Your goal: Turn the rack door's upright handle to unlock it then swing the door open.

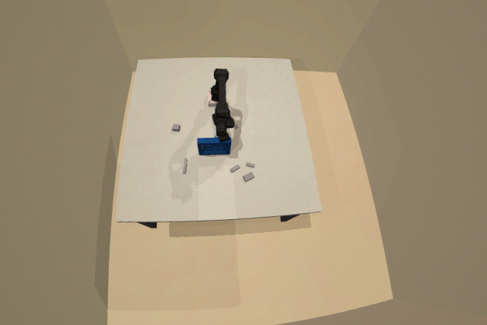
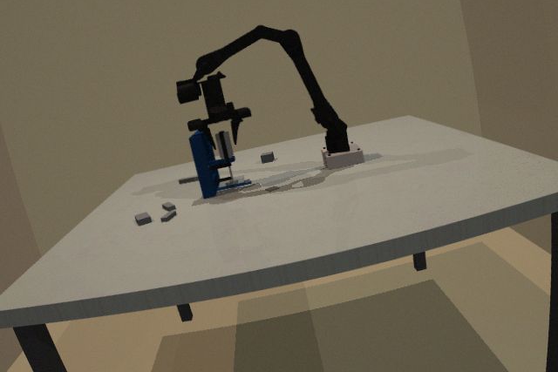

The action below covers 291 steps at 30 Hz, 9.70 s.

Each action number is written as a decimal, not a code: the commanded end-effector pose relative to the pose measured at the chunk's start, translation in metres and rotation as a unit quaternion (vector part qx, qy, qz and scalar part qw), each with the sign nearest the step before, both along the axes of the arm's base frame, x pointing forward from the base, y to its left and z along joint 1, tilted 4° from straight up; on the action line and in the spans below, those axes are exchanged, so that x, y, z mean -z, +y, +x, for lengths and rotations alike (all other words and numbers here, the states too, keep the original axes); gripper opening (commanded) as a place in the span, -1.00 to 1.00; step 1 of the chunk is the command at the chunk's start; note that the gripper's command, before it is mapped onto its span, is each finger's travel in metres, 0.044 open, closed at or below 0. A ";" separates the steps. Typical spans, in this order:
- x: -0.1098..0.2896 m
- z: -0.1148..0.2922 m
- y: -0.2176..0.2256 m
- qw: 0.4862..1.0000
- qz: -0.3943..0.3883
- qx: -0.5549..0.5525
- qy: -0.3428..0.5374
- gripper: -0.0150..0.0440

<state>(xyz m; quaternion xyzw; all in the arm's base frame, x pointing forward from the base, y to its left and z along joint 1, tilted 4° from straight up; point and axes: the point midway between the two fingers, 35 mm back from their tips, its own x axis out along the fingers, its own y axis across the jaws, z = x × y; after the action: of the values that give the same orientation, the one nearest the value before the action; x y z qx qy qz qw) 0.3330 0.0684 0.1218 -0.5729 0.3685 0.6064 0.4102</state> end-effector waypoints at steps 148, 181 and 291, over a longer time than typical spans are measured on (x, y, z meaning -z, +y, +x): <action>0.002 -0.019 -0.019 0.067 -0.005 0.995 0.073 -0.40; 0.006 -0.049 -0.072 0.328 -0.007 0.942 0.066 -0.40; -0.019 -0.031 -0.177 0.686 -0.010 0.726 0.046 0.52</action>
<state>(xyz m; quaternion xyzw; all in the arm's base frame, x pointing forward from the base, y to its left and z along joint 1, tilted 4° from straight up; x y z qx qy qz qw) 0.3018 -0.1081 0.1371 -0.1011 0.6946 0.1384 0.6987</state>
